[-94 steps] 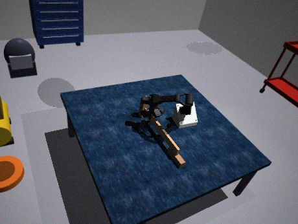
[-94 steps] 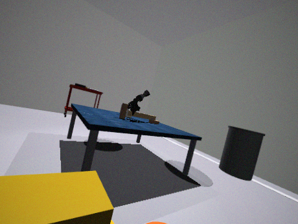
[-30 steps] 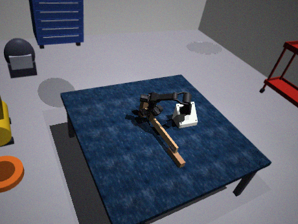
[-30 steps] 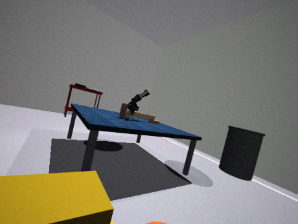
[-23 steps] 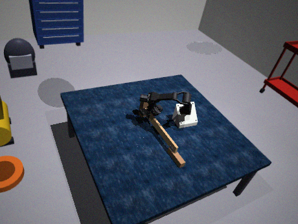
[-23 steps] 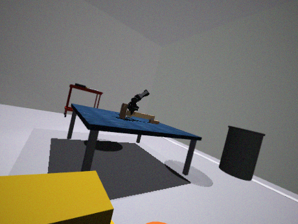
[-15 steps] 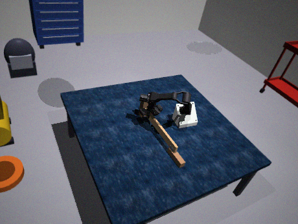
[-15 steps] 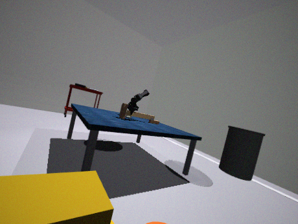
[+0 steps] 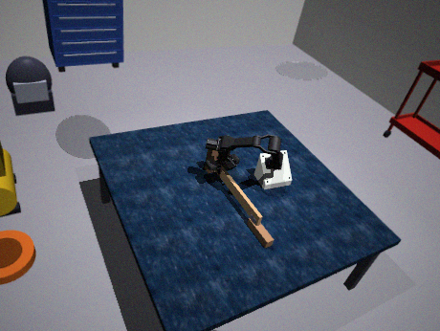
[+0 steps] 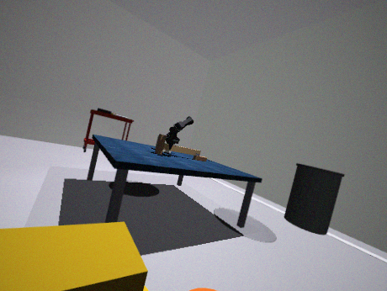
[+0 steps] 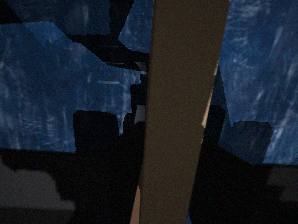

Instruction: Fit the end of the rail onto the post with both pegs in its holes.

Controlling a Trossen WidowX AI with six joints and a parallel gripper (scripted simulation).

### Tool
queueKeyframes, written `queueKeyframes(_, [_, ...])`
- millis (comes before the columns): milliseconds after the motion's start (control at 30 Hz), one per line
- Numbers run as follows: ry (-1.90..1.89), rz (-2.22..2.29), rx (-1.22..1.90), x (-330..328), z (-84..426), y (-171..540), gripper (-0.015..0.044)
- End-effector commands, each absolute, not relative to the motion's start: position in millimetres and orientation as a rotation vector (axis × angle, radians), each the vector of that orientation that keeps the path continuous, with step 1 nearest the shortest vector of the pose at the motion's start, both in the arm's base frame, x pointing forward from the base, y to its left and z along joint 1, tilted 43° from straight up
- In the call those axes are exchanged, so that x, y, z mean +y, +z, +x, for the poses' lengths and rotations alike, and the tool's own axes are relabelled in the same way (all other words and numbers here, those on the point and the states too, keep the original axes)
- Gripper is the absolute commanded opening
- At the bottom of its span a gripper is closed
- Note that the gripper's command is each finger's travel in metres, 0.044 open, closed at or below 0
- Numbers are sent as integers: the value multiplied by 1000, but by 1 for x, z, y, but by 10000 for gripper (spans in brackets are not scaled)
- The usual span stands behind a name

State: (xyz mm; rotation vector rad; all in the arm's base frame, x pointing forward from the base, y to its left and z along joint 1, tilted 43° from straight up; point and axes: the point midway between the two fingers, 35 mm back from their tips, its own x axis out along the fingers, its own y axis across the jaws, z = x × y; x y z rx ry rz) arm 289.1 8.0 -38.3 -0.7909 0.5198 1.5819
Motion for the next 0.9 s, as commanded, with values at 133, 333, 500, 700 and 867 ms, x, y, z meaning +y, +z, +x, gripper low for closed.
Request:
queueKeyframes(133, [1577, -796, 517, 4, 291, -39, 0])
queueKeyframes(333, [1577, -796, 517, 2, 291, -40, 0])
queueKeyframes(500, [1577, -796, 517, 1, 292, -41, 0])
queueKeyframes(700, [1577, -796, 517, 0, 292, -43, 0])
queueKeyframes(867, [1577, -796, 517, 0, 292, -44, 0])
